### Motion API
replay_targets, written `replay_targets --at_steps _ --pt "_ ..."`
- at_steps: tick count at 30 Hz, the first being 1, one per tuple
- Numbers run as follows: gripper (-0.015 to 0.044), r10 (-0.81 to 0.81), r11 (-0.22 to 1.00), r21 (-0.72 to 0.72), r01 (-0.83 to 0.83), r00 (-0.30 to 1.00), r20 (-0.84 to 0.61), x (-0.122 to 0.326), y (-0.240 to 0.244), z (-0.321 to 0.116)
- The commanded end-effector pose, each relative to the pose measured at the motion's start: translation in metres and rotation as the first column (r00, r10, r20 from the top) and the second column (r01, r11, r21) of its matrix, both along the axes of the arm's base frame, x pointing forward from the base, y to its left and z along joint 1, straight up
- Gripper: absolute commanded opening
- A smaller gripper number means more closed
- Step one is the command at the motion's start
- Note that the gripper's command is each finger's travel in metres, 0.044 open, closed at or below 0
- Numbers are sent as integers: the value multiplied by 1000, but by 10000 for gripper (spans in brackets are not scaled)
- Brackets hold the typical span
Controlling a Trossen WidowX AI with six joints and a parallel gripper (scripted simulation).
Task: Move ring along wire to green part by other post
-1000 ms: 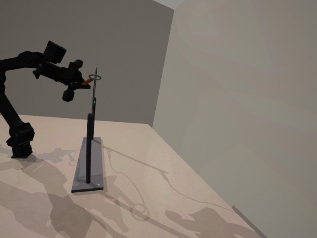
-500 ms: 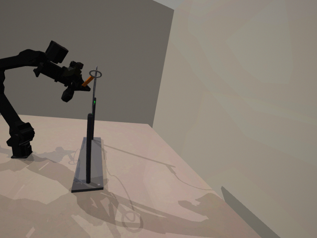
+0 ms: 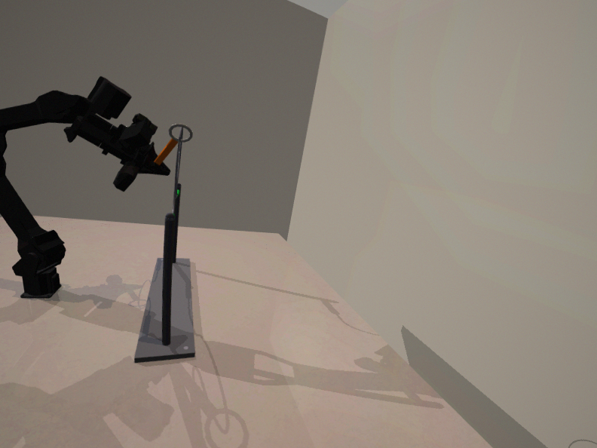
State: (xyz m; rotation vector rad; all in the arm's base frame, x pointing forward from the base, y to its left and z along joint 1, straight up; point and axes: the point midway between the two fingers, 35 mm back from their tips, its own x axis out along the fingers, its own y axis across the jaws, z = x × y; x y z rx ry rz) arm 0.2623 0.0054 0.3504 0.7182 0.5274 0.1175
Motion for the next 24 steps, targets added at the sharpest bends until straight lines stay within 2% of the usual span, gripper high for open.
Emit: replay_targets --at_steps 1,24 --pt "-150 -2 998 -63 2 1000 2 0 -2 -1" --pt "-150 -7 932 -361 13 1000 17 1 -13 -8"
